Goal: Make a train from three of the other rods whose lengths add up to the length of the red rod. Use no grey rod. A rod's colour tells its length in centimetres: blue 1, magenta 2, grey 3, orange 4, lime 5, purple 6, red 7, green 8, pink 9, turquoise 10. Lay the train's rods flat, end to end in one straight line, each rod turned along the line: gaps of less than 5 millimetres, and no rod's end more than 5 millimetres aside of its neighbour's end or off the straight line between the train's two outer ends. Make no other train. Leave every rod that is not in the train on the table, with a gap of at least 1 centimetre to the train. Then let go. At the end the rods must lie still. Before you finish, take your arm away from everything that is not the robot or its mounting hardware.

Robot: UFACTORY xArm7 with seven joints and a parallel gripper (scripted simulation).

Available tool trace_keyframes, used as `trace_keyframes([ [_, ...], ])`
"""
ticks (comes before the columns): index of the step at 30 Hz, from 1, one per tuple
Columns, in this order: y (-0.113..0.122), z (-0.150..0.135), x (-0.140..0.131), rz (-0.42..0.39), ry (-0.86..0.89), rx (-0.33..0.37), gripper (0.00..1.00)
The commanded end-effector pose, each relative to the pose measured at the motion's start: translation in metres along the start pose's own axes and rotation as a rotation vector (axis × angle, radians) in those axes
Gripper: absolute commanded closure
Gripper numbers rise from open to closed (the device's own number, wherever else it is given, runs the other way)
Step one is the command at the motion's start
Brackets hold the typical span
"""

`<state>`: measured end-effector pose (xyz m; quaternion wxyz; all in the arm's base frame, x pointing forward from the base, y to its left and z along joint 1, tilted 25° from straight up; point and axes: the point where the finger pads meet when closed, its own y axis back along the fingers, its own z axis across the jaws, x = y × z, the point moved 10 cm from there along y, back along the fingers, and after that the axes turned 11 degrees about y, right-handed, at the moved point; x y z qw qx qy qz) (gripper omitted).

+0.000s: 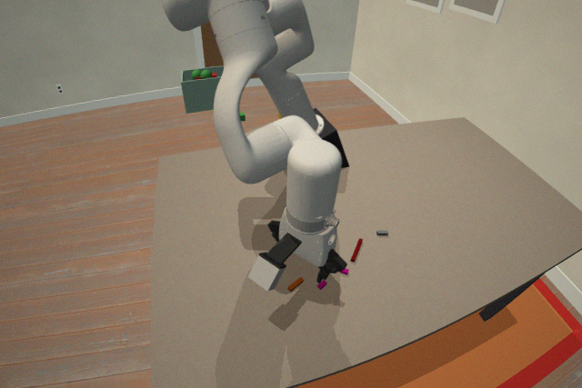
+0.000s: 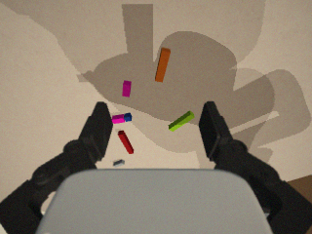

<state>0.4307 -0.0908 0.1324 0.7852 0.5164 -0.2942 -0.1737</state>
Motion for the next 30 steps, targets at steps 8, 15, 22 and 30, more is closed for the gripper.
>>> trace_keyframes([
  [8, -0.0004, 0.0096, 0.0064, 0.017, -0.205, 0.001, 0.76],
  [15, -0.0004, 0.0096, 0.0064, 0.017, -0.205, 0.001, 0.76],
  [22, -0.0004, 0.0096, 0.0064, 0.017, -0.205, 0.001, 0.76],
  [30, -0.0004, 0.0096, 0.0064, 0.017, -0.205, 0.001, 0.76],
])
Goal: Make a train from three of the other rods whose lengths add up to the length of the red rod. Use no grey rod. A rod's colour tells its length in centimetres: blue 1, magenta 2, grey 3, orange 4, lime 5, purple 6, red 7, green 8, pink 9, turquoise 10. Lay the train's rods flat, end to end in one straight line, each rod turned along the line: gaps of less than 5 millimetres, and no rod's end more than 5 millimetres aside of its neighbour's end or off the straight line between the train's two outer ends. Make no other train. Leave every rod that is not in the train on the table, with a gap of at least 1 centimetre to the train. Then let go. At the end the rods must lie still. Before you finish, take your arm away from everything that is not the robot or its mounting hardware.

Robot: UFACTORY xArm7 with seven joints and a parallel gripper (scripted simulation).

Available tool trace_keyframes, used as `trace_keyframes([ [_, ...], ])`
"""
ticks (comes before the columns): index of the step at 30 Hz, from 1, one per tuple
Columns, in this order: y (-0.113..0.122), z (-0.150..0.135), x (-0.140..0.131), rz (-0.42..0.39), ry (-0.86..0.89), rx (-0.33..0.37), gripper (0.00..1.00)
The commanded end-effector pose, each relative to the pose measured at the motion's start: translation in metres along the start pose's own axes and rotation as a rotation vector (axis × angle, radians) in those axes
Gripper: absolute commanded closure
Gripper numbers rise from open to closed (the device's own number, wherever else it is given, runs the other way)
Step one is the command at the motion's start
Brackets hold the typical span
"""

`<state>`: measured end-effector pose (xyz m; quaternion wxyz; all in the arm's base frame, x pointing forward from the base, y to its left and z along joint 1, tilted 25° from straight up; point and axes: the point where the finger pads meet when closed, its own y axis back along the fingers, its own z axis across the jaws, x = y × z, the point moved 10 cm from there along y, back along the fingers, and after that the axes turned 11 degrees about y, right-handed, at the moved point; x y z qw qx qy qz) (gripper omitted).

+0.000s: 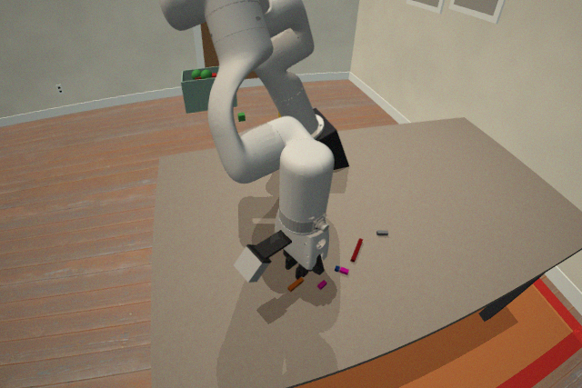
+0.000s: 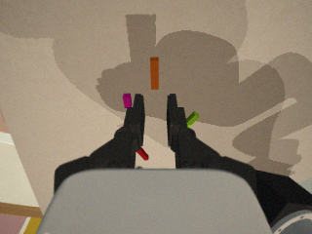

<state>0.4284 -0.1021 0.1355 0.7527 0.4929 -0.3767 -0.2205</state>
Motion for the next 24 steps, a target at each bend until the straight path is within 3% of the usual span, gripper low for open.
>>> trace_keyframes([
  [1, 0.0013, -0.0010, 0.0006, 0.002, 0.000, 0.003, 0.76],
  [24, -0.0013, -0.0010, 0.0006, 0.002, 0.000, 0.003, 0.76],
])
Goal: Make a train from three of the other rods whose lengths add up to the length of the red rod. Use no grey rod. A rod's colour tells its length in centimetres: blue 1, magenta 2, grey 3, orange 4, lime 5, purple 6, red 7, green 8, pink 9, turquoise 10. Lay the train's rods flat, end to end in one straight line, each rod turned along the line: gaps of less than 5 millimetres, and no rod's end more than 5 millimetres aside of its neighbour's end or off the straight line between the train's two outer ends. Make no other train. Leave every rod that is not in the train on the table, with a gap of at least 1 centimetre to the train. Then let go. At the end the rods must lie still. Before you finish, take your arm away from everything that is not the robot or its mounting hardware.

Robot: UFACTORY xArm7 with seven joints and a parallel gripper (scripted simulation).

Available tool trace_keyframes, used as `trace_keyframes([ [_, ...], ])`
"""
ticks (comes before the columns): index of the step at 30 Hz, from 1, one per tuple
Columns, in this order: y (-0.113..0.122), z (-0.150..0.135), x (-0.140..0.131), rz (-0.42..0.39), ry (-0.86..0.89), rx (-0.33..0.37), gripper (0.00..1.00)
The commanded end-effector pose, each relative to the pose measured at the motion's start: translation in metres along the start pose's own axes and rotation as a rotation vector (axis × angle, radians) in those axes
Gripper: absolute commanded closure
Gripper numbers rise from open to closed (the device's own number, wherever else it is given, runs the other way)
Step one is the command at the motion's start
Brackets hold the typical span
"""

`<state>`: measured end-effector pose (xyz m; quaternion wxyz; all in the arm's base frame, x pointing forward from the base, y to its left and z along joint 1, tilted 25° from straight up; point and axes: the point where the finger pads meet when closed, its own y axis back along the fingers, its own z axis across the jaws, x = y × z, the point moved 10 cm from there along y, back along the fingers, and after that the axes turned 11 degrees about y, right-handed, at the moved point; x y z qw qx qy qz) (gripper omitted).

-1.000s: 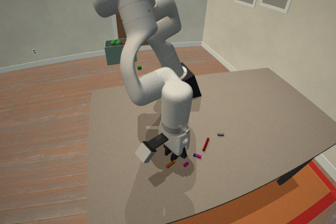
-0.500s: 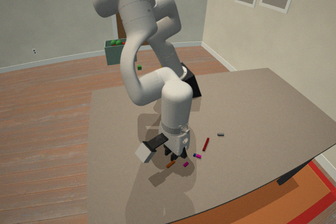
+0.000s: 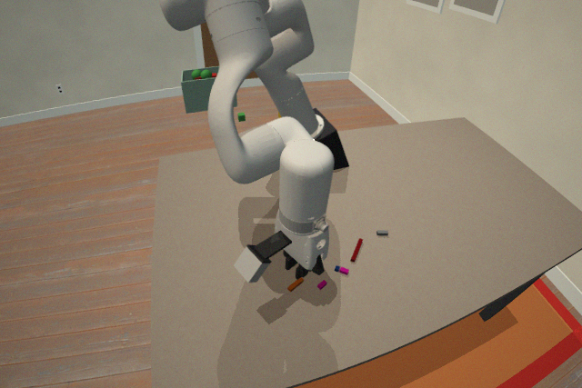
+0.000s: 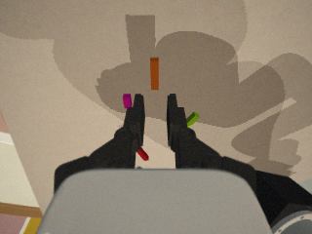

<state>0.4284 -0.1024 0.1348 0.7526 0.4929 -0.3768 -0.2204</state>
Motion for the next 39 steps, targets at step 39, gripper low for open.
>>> trace_keyframes([
  [39, -0.046, -0.001, 0.000, 0.002, 0.000, 0.003, 0.76],
])
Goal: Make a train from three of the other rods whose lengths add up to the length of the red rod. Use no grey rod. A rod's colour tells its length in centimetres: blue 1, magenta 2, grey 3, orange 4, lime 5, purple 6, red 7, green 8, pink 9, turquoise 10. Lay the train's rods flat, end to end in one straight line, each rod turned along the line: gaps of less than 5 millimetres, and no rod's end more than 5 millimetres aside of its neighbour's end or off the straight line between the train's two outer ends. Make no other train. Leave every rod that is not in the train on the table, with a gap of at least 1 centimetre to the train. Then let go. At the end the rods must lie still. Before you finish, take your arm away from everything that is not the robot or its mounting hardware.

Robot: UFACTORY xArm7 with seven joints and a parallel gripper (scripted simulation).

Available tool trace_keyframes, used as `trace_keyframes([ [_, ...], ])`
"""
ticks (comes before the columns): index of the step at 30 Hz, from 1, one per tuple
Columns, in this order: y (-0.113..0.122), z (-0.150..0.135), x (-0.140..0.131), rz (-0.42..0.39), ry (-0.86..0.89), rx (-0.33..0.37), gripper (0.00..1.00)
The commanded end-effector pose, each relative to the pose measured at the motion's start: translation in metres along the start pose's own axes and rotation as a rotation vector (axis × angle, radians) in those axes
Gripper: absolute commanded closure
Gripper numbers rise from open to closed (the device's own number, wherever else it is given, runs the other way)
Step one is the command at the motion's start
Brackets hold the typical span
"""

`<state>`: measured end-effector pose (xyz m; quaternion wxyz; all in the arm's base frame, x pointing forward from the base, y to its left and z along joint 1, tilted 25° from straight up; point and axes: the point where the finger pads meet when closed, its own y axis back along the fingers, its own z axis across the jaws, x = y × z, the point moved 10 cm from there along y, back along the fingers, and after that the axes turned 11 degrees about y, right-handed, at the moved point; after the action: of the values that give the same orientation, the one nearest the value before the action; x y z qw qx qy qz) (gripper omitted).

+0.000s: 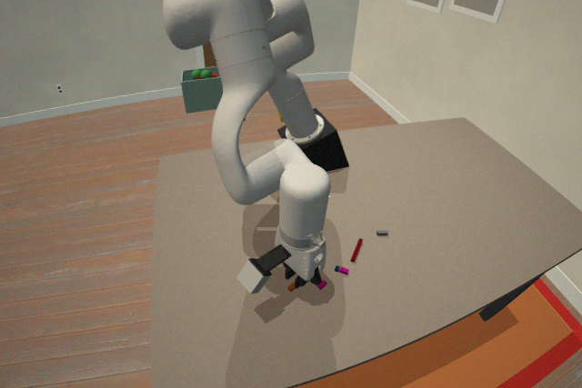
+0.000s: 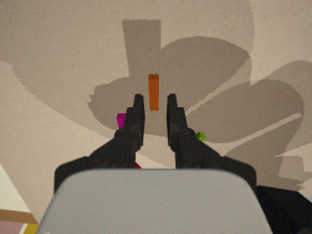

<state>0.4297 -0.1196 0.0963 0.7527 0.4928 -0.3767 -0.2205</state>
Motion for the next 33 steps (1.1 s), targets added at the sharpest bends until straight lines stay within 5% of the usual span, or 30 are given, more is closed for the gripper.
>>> trace_keyframes([
  [1, -0.0045, -0.0012, 0.0007, 0.002, 0.000, 0.003, 0.76],
  [33, -0.0081, -0.0012, 0.0006, 0.002, 0.000, 0.003, 0.76],
])
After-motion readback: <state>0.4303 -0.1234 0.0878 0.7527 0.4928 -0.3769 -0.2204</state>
